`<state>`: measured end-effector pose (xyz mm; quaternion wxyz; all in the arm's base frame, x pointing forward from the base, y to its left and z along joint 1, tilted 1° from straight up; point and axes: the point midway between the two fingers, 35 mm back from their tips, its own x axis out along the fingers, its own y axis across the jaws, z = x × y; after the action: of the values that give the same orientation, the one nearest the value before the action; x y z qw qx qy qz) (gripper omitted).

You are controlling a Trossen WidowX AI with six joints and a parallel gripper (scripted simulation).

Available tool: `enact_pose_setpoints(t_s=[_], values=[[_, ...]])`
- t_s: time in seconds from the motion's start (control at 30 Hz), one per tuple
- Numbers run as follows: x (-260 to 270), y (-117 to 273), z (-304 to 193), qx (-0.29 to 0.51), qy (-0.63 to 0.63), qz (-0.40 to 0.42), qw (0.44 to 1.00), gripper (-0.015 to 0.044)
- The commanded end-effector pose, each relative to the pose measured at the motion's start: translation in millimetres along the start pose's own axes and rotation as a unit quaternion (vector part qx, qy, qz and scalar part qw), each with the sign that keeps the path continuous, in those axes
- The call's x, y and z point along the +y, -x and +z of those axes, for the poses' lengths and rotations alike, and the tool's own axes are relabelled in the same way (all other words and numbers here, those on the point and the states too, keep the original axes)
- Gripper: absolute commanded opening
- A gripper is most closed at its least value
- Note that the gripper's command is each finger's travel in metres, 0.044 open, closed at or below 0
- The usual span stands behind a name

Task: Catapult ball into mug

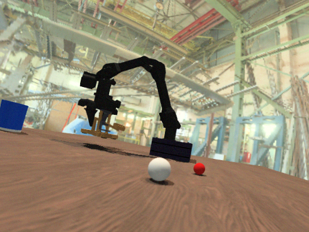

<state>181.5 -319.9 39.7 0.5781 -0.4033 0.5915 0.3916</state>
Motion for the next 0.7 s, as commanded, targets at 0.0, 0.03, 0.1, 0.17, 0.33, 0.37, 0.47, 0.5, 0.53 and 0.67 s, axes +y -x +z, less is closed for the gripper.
enact_pose_setpoints(t_s=[0.0,0.03,0.1,0.17,0.33,0.37,0.47,0.5,0.53,0.67], values=[[-10.4,4.3,-3.8,0.003,0.052,-0.008,0.999,0.0000],[-12.4,4.4,-3.8,0.003,0.054,-0.008,0.999,0.0000],[-13.5,4.4,-3.8,0.003,0.055,-0.008,0.998,0.0000],[-13.5,4.4,-3.8,0.003,0.055,-0.008,0.998,0.0000],[-13.9,0.7,-4.0,0.003,0.055,-0.008,0.998,0.0000],[-14.1,-0.9,-4.1,0.003,0.055,-0.008,0.998,0.0000],[-14.5,-5.9,-4.2,0.003,0.055,-0.008,0.998,0.0000],[-14.7,-7.5,-4.3,0.003,0.055,-0.008,0.998,0.0000],[-14.8,-9.2,-4.3,0.003,0.055,-0.008,0.998,0.0000],[-15.2,-15.8,-4.4,0.003,0.055,-0.008,0.998,0.0000]])
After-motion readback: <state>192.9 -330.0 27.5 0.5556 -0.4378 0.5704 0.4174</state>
